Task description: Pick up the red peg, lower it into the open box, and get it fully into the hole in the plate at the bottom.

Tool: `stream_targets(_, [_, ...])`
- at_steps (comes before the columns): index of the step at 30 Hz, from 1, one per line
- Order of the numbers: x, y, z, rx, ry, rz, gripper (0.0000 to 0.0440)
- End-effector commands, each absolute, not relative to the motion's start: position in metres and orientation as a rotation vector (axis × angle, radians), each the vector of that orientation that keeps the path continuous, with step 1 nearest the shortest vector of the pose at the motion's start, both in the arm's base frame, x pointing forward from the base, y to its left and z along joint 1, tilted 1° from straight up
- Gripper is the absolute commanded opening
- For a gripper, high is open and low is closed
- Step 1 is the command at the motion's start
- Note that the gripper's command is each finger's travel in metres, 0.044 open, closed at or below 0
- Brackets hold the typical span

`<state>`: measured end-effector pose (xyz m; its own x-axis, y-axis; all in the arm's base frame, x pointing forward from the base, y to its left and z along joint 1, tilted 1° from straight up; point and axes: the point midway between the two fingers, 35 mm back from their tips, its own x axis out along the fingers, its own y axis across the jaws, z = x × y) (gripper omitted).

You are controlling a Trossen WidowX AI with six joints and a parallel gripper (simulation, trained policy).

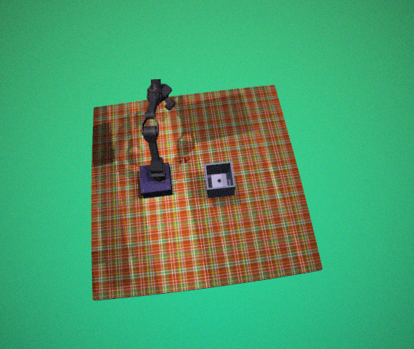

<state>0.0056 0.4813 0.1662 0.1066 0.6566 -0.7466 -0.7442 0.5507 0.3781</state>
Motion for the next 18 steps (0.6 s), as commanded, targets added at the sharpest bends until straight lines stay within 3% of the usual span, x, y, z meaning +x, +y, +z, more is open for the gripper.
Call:
stream_targets(1, [0.033,0.468,0.160,-0.058,1.083,0.917,0.0440])
stream_targets(18, [0.139,0.384,0.141,0.193,1.257,0.353,0.0440])
